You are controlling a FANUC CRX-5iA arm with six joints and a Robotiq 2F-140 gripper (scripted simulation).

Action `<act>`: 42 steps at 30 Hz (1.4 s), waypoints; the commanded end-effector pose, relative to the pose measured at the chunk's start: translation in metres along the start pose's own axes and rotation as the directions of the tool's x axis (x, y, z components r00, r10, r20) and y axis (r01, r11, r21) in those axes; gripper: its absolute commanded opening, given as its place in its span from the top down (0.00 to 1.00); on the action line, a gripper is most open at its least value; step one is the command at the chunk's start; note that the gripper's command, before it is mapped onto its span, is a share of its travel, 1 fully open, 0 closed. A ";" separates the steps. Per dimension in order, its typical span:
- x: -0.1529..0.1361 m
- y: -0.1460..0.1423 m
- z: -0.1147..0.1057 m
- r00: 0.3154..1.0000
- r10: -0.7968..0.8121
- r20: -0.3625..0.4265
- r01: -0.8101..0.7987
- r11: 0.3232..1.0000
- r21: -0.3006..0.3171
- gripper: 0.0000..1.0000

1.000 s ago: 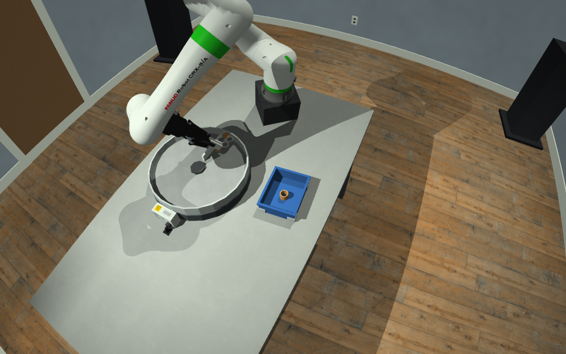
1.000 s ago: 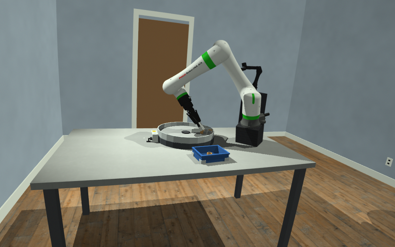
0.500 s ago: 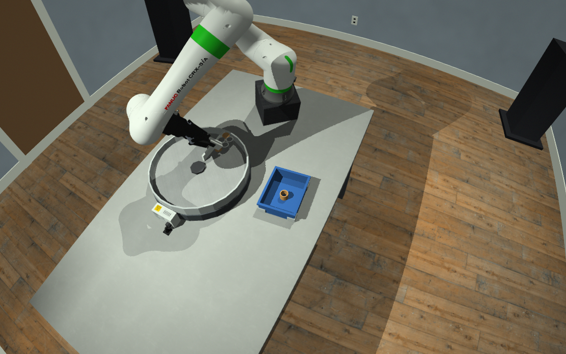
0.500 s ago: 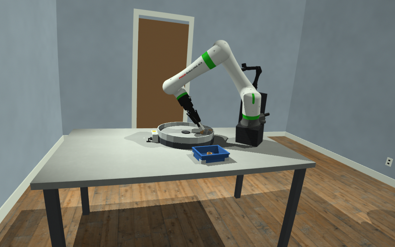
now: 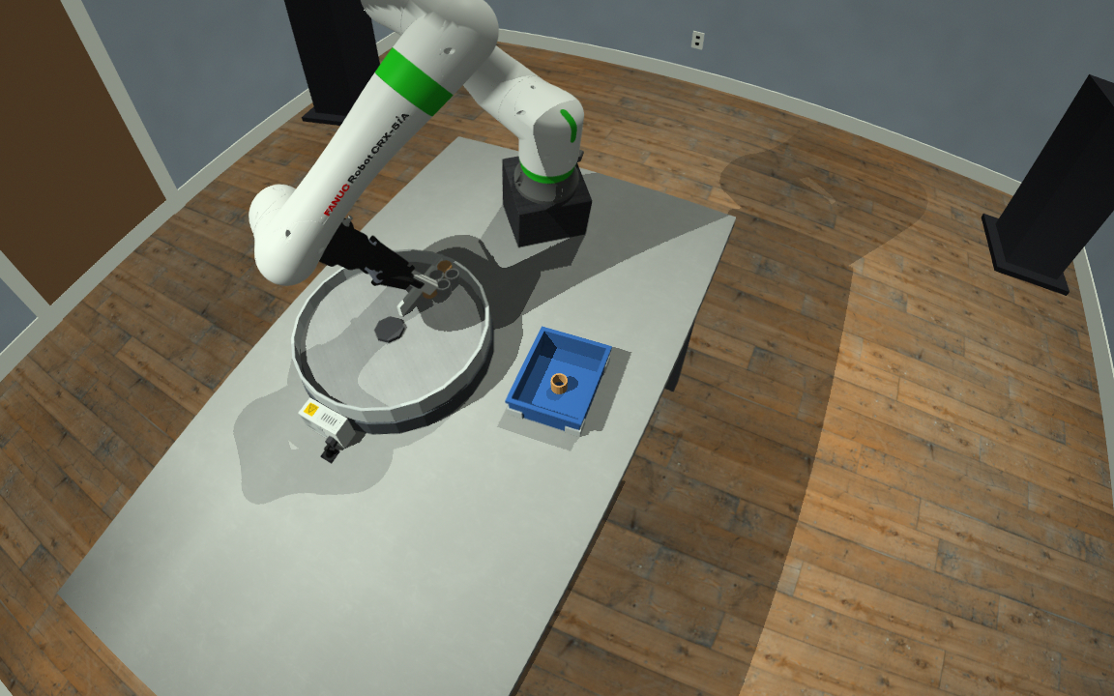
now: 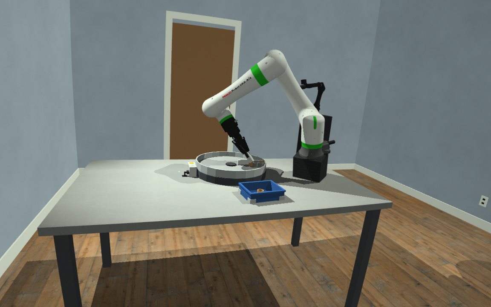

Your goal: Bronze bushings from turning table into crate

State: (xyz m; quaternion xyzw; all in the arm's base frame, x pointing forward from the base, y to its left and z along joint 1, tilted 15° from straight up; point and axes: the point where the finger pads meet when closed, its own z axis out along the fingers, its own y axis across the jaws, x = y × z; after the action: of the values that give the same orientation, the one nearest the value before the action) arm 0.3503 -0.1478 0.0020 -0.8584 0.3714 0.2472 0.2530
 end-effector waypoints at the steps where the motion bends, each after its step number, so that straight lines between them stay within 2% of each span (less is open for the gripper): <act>1: 0.000 0.001 0.000 1.000 0.001 0.000 -0.001 1.000 -0.001 1.00; 34: 0.000 0.001 0.000 1.000 0.001 0.000 -0.001 1.000 -0.001 1.00; 42: -0.006 0.001 -0.007 1.000 0.001 0.000 -0.001 1.000 -0.001 1.00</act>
State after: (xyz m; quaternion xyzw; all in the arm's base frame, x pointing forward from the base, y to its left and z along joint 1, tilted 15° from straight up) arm 0.3492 -0.1485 0.0071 -0.8584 0.3714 0.2472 0.2531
